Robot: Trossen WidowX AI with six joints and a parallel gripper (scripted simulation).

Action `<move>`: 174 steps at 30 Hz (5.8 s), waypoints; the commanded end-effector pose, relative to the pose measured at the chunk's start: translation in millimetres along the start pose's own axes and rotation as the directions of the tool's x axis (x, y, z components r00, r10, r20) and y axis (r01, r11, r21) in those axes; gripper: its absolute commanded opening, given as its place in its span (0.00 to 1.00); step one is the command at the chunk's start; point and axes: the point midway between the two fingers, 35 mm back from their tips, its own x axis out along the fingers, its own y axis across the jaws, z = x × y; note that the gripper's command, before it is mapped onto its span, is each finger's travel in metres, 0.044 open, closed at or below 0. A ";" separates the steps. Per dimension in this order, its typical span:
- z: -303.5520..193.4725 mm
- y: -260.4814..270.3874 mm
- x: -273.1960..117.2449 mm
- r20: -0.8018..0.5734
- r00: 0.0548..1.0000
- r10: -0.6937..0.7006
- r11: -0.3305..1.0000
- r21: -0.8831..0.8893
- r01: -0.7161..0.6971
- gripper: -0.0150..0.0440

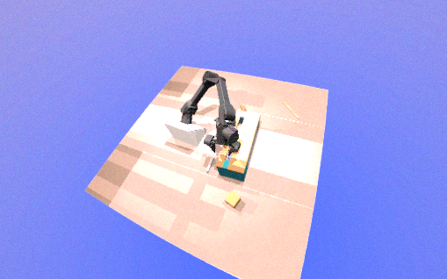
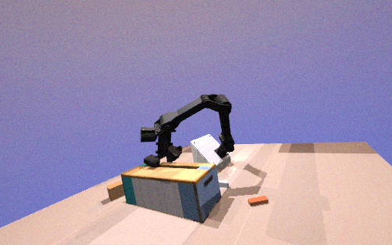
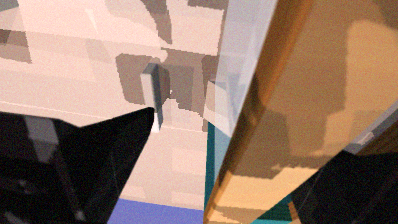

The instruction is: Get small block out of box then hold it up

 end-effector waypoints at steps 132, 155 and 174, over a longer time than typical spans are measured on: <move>-101.9 44.7 -51.2 0.292 0.861 -0.416 -0.006 -0.948 0.318 0.74; -68.2 42.3 48.3 0.295 0.860 -0.418 -0.008 -0.947 0.321 0.74; -58.2 41.5 77.8 0.295 0.859 -0.418 -0.008 -0.947 0.322 0.74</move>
